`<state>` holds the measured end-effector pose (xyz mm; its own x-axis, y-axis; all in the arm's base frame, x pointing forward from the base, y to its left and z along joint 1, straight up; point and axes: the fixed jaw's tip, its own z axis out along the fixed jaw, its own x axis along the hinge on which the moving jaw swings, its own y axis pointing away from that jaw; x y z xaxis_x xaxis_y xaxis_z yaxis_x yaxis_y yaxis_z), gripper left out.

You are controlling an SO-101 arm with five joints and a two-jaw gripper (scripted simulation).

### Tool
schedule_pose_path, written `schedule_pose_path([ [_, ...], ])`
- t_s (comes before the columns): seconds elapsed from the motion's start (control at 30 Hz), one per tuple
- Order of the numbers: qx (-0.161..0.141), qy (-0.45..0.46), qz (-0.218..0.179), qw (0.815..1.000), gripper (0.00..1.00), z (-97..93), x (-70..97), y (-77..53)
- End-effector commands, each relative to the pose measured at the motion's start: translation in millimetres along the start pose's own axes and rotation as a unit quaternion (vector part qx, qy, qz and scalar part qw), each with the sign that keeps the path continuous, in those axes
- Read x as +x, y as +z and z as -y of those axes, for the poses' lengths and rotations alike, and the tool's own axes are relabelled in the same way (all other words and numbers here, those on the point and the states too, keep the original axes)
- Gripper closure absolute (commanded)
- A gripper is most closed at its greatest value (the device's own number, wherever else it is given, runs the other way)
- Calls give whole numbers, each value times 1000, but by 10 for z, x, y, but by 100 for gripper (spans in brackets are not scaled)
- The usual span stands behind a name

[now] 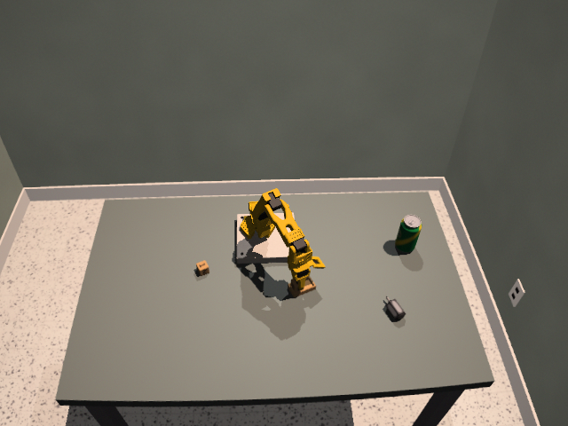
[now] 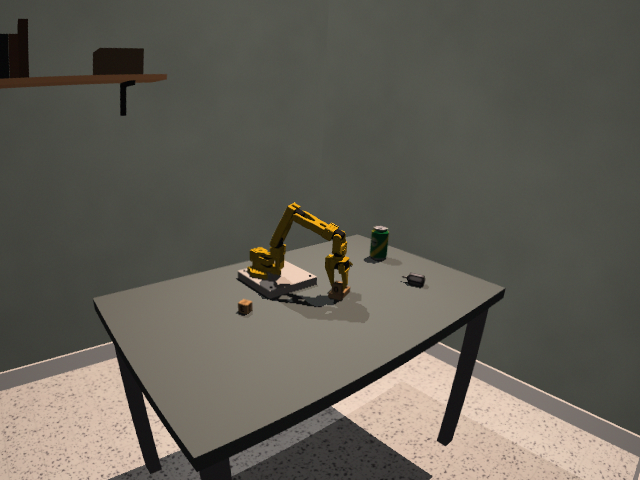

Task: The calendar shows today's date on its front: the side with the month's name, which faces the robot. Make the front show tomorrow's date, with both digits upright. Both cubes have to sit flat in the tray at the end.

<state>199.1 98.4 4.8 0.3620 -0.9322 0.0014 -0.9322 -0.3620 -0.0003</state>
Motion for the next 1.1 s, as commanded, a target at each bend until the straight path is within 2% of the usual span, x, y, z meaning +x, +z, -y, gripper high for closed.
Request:
schedule_pose_path([
  [0.0,1,-6,1,1000,100,7,-12,-20],
  [1.07,1,-6,1,1000,100,17,-14,-79],
])
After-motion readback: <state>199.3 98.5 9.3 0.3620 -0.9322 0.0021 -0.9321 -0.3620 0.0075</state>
